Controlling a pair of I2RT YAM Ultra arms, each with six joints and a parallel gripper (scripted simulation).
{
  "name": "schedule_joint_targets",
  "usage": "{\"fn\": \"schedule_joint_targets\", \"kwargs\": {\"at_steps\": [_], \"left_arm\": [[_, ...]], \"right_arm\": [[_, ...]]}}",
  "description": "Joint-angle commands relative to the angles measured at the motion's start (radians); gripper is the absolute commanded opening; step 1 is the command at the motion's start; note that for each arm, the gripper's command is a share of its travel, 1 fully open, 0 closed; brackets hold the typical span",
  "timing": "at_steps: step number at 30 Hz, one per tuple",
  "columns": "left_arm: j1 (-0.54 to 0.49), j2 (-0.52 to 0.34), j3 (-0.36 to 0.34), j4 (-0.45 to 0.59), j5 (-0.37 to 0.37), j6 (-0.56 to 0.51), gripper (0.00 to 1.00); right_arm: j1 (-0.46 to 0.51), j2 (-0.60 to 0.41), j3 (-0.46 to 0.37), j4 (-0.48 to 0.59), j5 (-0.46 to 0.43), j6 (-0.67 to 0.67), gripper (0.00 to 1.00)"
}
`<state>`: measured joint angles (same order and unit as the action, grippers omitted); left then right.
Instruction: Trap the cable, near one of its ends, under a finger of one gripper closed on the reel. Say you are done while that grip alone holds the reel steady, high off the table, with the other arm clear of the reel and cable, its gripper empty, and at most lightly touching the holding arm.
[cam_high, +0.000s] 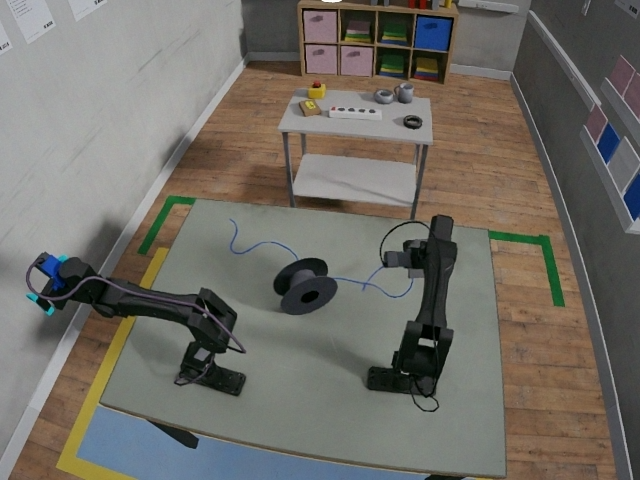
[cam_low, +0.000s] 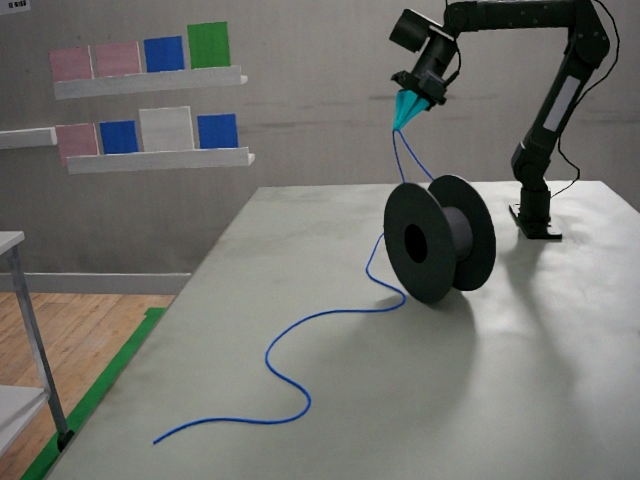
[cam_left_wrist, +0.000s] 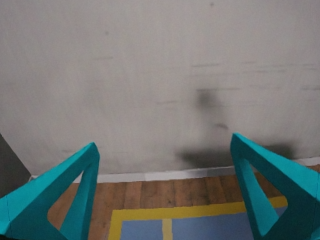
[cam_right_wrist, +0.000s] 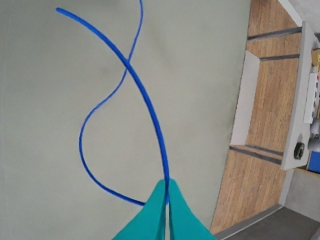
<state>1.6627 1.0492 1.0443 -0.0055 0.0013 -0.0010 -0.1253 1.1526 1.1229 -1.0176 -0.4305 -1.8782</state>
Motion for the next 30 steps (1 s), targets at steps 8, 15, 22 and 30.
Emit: {"fn": "schedule_joint_targets", "kwargs": {"at_steps": [8,15,22,30], "left_arm": [[0.001,-0.003,-0.013,0.007,-0.007,0.005,1.00],[0.001,-0.003,-0.013,0.007,-0.007,0.005,1.00],[0.001,-0.003,-0.013,0.007,-0.007,0.005,1.00],[0.001,-0.003,-0.013,0.007,-0.007,0.005,1.00]], "right_arm": [[0.182,0.188,0.161,0.154,0.112,0.062,0.00],[0.234,0.269,0.238,0.172,0.146,0.032,0.00],[0.288,0.344,0.305,0.189,0.179,0.015,0.00],[0.302,0.359,0.330,0.191,0.186,-0.002,0.00]]}}
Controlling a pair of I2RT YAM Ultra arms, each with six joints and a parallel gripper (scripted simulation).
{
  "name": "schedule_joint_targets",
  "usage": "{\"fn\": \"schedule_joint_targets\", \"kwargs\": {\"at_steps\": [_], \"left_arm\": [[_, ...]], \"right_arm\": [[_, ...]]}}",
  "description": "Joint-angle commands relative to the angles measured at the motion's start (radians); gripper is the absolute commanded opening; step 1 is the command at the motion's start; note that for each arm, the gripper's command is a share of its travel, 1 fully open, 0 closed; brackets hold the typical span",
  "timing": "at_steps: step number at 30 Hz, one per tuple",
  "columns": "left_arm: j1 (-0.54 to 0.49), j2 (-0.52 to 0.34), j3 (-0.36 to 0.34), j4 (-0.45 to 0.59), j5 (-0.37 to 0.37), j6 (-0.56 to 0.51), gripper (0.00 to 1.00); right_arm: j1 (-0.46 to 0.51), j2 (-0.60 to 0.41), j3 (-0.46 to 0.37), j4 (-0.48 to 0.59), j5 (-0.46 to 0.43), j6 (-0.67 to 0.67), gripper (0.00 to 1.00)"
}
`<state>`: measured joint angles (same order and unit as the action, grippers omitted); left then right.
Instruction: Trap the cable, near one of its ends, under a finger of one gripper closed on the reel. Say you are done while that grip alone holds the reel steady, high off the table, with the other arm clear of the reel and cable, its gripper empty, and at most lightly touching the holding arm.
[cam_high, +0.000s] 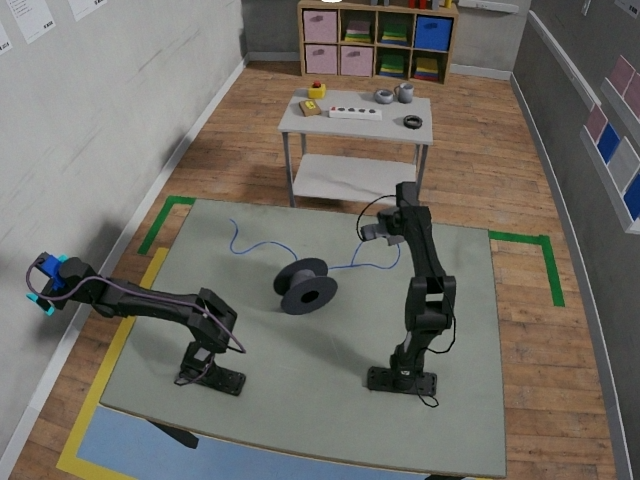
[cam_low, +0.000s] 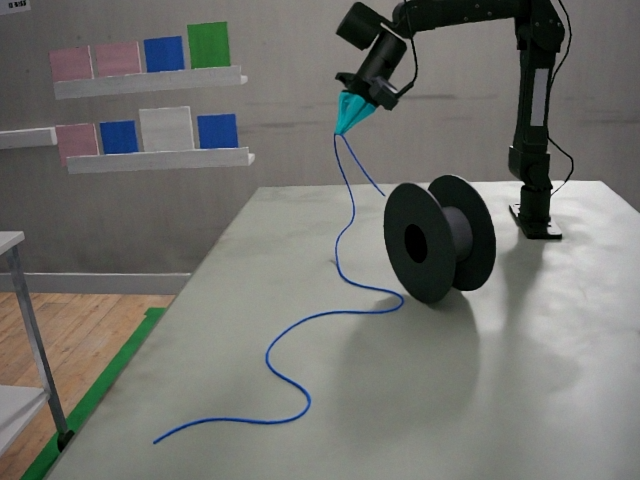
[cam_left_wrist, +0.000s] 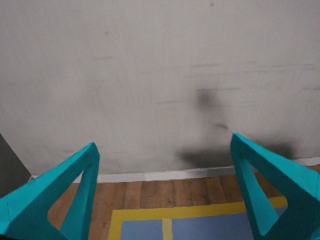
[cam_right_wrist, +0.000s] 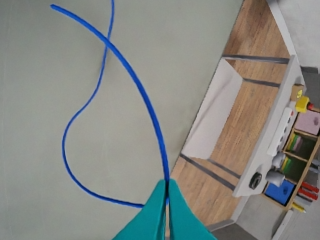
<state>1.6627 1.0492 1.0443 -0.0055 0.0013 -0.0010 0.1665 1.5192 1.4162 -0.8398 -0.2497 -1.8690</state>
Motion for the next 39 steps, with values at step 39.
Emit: {"fn": "schedule_joint_targets", "kwargs": {"at_steps": [39], "left_arm": [[0.001,-0.003,-0.013,0.007,-0.007,0.005,1.00]], "right_arm": [[0.015,-0.084,-0.061,0.026,0.036,0.034,0.00]]}}
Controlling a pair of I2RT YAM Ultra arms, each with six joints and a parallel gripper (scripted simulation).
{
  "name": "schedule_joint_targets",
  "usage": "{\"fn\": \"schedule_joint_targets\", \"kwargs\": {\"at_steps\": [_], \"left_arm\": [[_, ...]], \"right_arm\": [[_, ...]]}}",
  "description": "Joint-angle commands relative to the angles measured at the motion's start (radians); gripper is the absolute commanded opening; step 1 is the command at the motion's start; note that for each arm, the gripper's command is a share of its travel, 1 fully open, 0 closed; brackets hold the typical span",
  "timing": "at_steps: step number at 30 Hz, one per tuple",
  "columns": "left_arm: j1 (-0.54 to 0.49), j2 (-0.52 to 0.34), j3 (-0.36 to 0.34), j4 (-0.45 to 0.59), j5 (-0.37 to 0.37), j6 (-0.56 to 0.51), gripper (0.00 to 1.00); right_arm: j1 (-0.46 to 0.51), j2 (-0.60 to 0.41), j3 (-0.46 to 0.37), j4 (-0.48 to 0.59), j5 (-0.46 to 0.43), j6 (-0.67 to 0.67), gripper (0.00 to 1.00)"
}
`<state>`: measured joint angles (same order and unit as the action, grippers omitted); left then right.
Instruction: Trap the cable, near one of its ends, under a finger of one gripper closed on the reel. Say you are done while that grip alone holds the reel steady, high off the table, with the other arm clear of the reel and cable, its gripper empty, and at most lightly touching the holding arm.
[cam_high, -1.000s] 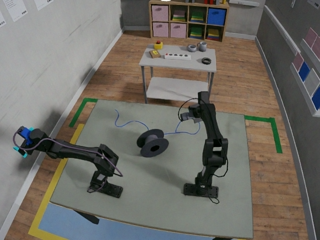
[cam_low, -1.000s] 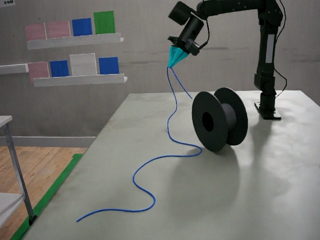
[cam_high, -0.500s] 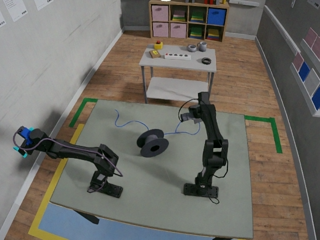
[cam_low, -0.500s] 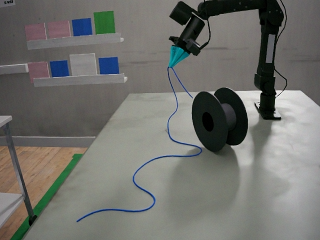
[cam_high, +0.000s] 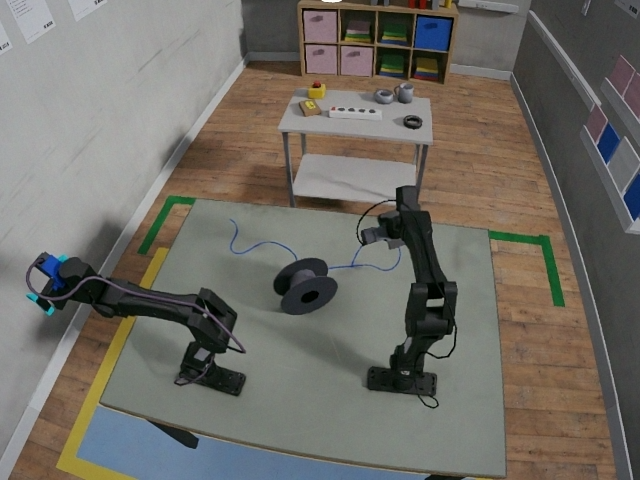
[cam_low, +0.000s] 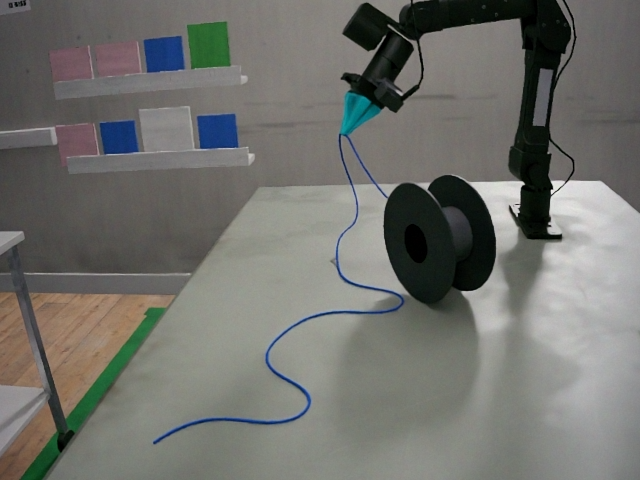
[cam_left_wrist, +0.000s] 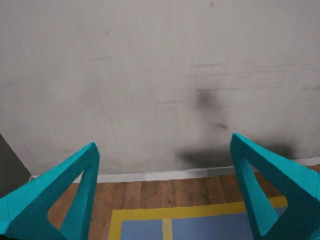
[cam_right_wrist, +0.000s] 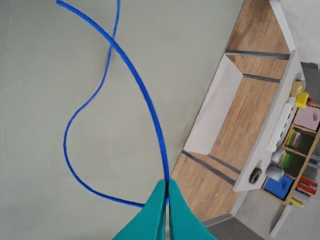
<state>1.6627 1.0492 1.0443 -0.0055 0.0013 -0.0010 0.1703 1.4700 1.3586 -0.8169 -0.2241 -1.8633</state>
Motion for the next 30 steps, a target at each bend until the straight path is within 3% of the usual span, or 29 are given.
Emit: {"fn": "schedule_joint_targets", "kwargs": {"at_steps": [1,30], "left_arm": [[0.001,-0.003,-0.013,0.007,-0.007,0.005,1.00],[0.001,-0.003,-0.013,0.007,-0.007,0.005,1.00]], "right_arm": [[0.012,-0.038,-0.005,0.004,0.013,0.032,0.00],[0.013,-0.028,-0.015,0.025,0.020,0.050,0.00]]}}
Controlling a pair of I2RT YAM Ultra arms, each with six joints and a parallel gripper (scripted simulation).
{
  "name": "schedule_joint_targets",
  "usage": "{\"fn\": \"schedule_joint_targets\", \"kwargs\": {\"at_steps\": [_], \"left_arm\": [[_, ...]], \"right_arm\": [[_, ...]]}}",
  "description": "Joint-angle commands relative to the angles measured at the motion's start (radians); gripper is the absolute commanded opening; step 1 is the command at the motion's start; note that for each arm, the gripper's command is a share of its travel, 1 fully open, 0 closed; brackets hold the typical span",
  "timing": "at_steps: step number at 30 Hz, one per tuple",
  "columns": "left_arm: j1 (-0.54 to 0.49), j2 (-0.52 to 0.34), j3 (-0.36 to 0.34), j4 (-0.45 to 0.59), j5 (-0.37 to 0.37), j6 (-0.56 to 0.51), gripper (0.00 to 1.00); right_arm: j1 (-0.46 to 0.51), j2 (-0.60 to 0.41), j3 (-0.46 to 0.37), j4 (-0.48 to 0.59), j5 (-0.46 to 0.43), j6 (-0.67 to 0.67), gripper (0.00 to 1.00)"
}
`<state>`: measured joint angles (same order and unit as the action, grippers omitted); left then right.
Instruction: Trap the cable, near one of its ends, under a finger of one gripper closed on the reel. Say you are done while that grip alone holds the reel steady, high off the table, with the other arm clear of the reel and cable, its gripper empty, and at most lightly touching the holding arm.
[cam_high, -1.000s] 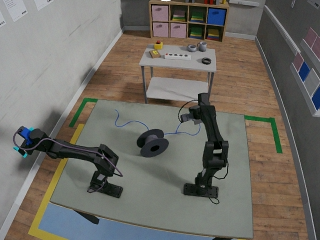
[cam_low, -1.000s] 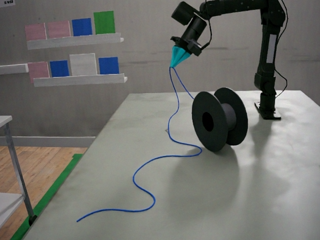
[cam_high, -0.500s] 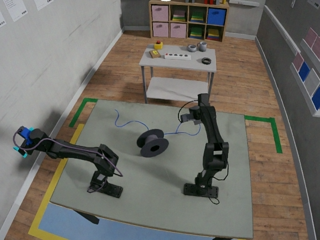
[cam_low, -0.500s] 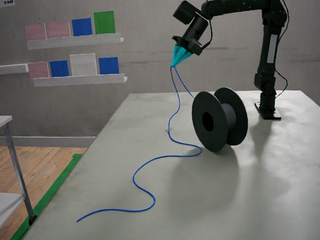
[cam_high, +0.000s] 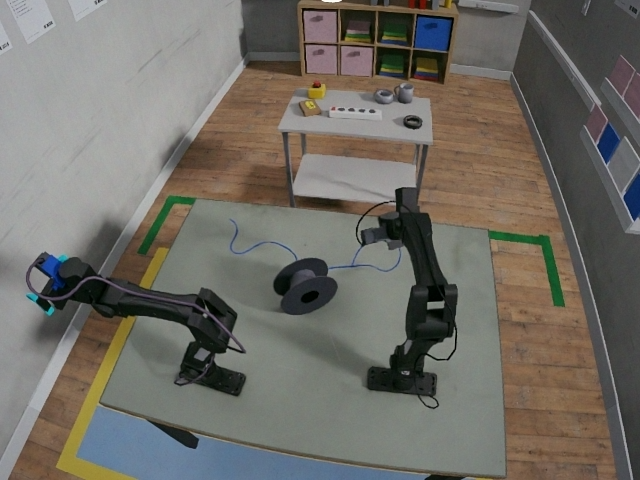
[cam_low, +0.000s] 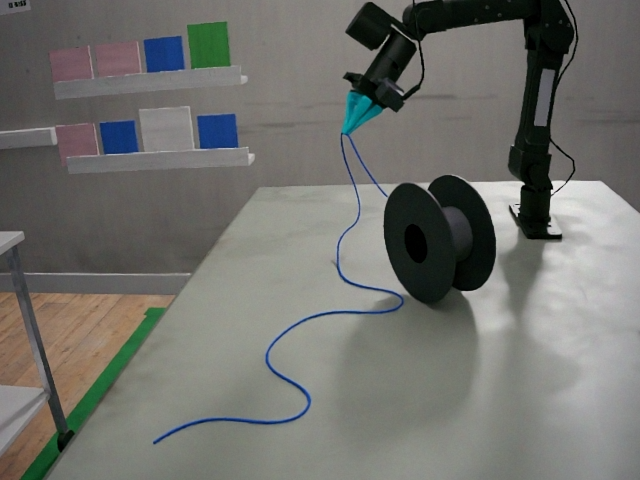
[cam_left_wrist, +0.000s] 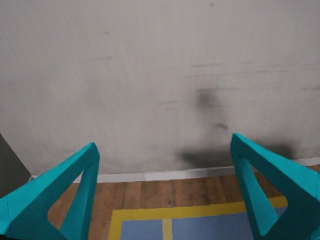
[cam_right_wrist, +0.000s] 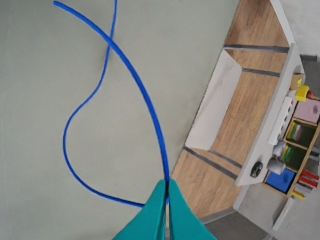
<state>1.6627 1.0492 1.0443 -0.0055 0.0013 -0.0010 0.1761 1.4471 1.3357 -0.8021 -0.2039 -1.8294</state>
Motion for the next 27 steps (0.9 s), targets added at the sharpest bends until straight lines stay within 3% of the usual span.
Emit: {"fn": "schedule_joint_targets", "kwargs": {"at_steps": [1,27], "left_arm": [[0.001,-0.003,-0.013,0.007,-0.007,0.005,1.00],[0.001,-0.003,-0.013,0.007,-0.007,0.005,1.00]], "right_arm": [[0.007,-0.005,0.006,0.012,0.000,0.016,0.00],[0.011,0.000,0.035,0.001,0.002,0.019,0.00]]}}
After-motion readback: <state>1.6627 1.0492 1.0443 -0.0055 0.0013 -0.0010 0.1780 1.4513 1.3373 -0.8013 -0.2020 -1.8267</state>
